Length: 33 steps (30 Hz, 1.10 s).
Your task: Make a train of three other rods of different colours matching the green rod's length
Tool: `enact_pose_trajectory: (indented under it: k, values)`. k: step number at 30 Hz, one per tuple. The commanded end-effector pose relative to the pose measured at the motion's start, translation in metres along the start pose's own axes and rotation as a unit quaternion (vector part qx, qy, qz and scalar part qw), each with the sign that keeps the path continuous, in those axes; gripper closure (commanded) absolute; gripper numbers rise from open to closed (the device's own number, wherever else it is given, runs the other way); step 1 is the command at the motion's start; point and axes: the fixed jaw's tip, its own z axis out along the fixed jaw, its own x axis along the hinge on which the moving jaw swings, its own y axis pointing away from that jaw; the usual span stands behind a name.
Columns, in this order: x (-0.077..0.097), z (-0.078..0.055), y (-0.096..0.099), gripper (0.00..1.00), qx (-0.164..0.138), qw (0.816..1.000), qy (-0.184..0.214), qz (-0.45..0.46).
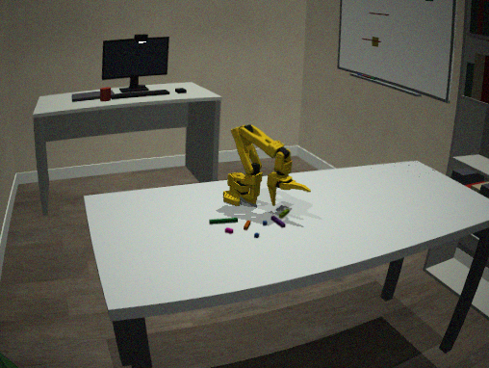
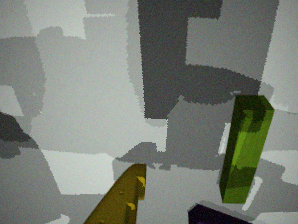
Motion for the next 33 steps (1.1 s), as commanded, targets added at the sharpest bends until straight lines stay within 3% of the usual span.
enact_pose_trajectory:
  k: [1,9,10,24,26,27,33]
  values:
    - [-0.001,-0.011,-0.016,0.0,0.051,0.999,-0.003,-0.006]
    - [-0.001,-0.016,-0.024,0.0,0.075,0.997,-0.004,-0.01]
    - [-0.001,-0.005,-0.007,0.0,0.023,1.0,-0.002,-0.004]
    - [-0.001,-0.016,-0.018,0.0,0.059,0.998,-0.004,0.006]
    - [-0.001,-0.016,-0.018,0.0,0.059,0.998,-0.004,0.006]
    - [0.0,-0.004,-0.006,0.0,0.018,1.0,-0.002,-0.001]
    - [-0.001,-0.009,-0.013,0.0,0.042,0.999,-0.003,-0.005]
